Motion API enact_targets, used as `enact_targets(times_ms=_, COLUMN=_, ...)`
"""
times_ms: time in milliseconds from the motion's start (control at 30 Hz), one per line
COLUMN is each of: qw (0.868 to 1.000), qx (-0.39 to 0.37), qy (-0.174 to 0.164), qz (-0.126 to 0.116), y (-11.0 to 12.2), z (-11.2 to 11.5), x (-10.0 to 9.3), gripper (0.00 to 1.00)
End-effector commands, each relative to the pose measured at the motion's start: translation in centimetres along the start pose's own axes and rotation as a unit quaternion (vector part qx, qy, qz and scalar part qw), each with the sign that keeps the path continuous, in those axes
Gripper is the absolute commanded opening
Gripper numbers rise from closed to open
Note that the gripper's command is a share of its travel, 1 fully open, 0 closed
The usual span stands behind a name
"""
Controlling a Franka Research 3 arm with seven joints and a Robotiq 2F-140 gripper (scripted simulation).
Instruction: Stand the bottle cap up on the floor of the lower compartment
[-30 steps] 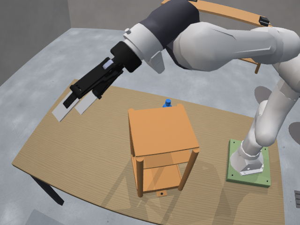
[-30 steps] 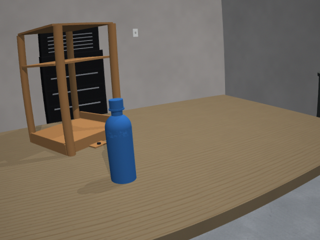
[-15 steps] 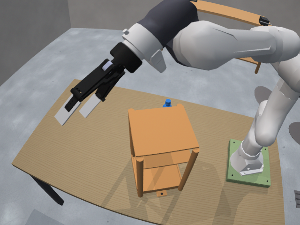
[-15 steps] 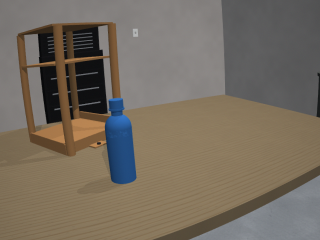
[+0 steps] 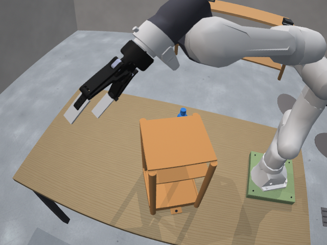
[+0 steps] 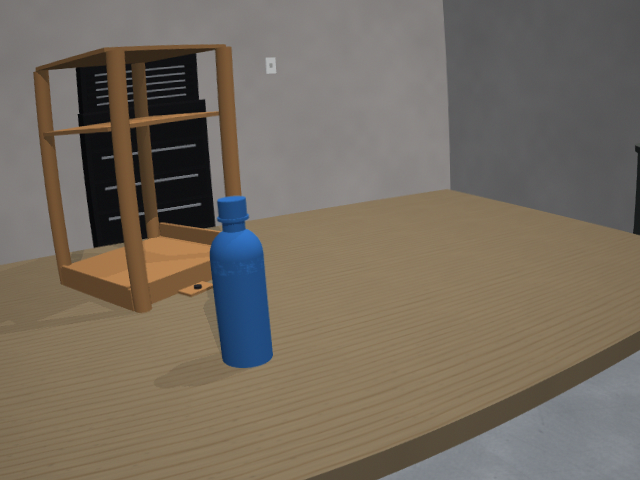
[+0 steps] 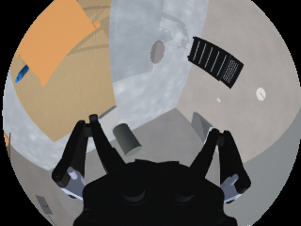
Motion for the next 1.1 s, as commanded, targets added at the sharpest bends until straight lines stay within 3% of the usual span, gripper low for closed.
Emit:
enact_targets(times_ms=0, qw=0.999, qx=0.021, qy=0.008, qz=-0.023, y=-1.8, z=0.7, x=-0.2, gripper=1.00)
enact_targets(times_ms=467, qw=0.999, qx=0.021, qy=0.008, qz=-0.023, y=-1.8, z=0.7, x=-0.2, gripper=1.00)
enact_targets(times_ms=500, qw=0.997, qx=0.044, qy=0.006, qz=-0.058, y=-5.1, z=2.9, x=-1.4, gripper=1.00)
enact_targets(times_ms=567, qw=0.997, qx=0.044, qy=0.006, qz=-0.058, y=-5.1, z=2.9, x=-1.4, gripper=1.00)
enact_targets(times_ms=600, qw=0.996, qx=0.054, qy=0.005, qz=-0.074, y=-6.6, z=3.9, x=-2.0, gripper=1.00)
enact_targets(times_ms=1067, qw=0.996, qx=0.055, qy=0.005, qz=-0.074, y=-6.7, z=3.9, x=-2.0, gripper=1.00)
Point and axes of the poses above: the point where the finger pads meet when closed, its own x axis out along the fingers, its own y axis across the jaws, z = x × y, the point moved 5 cm from there along -x, back along the fingers, and after that the axes turned 14 degrees about x, right-handed, at the moved point
